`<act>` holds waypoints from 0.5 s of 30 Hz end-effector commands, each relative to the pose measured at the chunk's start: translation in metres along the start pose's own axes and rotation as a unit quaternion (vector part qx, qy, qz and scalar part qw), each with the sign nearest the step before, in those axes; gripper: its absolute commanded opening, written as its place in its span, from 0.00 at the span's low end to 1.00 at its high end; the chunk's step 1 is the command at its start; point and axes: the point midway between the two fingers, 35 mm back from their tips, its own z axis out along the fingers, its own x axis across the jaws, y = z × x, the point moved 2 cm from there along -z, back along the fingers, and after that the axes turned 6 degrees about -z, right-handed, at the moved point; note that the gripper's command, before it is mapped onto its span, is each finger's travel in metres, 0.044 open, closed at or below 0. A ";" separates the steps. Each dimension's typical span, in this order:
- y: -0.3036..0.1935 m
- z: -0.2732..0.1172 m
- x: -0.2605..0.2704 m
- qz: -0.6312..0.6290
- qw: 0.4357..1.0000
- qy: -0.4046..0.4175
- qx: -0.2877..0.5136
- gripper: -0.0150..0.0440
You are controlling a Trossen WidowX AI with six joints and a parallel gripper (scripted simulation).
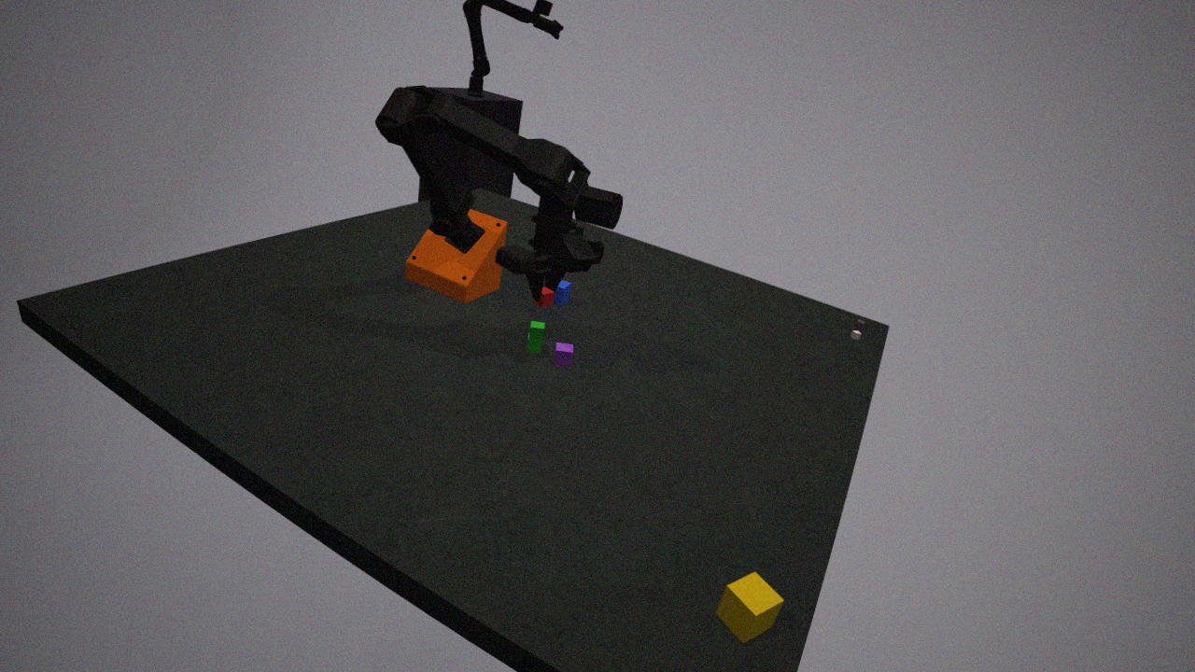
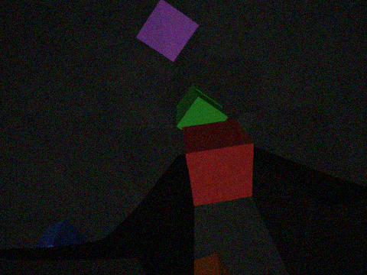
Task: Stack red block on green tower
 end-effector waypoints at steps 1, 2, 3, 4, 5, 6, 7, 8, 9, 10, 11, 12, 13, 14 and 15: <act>0.000 0.013 -0.002 -0.003 1.000 -0.004 -0.001 0.25; -0.001 0.013 -0.002 -0.003 1.000 -0.004 -0.001 0.25; -0.002 0.013 -0.001 -0.003 1.000 -0.004 -0.001 0.25; -0.003 0.013 -0.001 -0.003 1.000 -0.004 -0.001 0.25; -0.003 0.014 -0.001 -0.003 1.000 -0.004 -0.001 0.25; -0.003 0.016 -0.001 -0.003 1.000 -0.004 -0.001 0.25; -0.003 0.018 -0.001 -0.003 1.000 -0.004 -0.001 0.25; -0.003 0.021 -0.001 -0.003 1.000 -0.004 -0.001 0.25; -0.003 0.025 -0.001 -0.003 1.000 -0.004 -0.001 0.25; -0.003 0.029 -0.001 -0.003 1.000 -0.004 -0.001 0.25; -0.003 0.033 -0.001 -0.003 1.000 -0.004 -0.001 0.25; -0.003 0.037 -0.001 -0.003 1.000 -0.004 -0.001 0.25; -0.003 0.040 -0.001 -0.003 1.000 -0.004 -0.001 0.25; -0.003 0.043 -0.001 -0.003 1.000 -0.004 -0.001 0.25; -0.003 0.043 -0.001 -0.003 1.000 -0.004 -0.001 0.25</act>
